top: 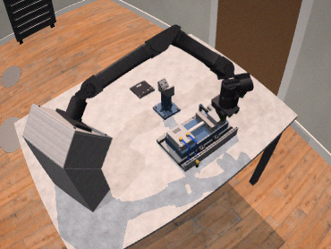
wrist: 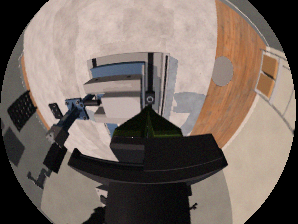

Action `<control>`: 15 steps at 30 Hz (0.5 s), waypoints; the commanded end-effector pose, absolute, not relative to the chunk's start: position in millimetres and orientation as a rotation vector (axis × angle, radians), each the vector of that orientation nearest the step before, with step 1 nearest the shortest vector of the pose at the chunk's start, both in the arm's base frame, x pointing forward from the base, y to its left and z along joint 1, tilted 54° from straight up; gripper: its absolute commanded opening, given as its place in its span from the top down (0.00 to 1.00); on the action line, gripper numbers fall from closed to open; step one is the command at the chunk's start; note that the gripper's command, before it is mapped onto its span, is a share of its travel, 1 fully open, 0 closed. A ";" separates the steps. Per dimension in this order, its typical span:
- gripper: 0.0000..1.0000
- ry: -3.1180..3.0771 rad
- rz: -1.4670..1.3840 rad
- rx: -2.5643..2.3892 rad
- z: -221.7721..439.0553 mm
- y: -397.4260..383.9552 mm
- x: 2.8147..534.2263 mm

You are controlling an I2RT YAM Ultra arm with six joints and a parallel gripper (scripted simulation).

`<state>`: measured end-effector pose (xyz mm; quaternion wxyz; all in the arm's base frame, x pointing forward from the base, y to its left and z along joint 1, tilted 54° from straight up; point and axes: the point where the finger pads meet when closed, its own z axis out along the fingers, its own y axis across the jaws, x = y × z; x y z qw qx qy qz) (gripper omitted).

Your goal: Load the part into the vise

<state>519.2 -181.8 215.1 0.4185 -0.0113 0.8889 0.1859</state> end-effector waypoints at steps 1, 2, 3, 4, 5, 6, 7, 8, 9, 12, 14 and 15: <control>1.00 2.227 0.453 -0.005 215.3 -190.5 515.9; 1.00 2.227 0.453 -0.005 215.3 -190.5 515.9; 1.00 2.227 0.453 -0.005 215.3 -190.5 515.9; 1.00 2.227 0.453 -0.005 215.3 -190.5 515.9; 1.00 2.227 0.453 -0.005 215.3 -190.5 515.9; 1.00 2.227 0.453 -0.005 215.2 -190.6 515.9; 1.00 2.227 0.453 -0.005 215.1 -190.9 516.0; 1.00 2.227 0.453 -0.005 214.8 -191.4 516.1; 1.00 2.228 0.453 -0.004 214.4 -192.1 516.2; 1.00 2.225 0.451 -0.007 215.1 -193.5 516.9; 1.00 2.217 0.444 -0.014 220.4 -193.5 516.6; 1.00 2.212 0.439 -0.018 223.7 -193.4 516.3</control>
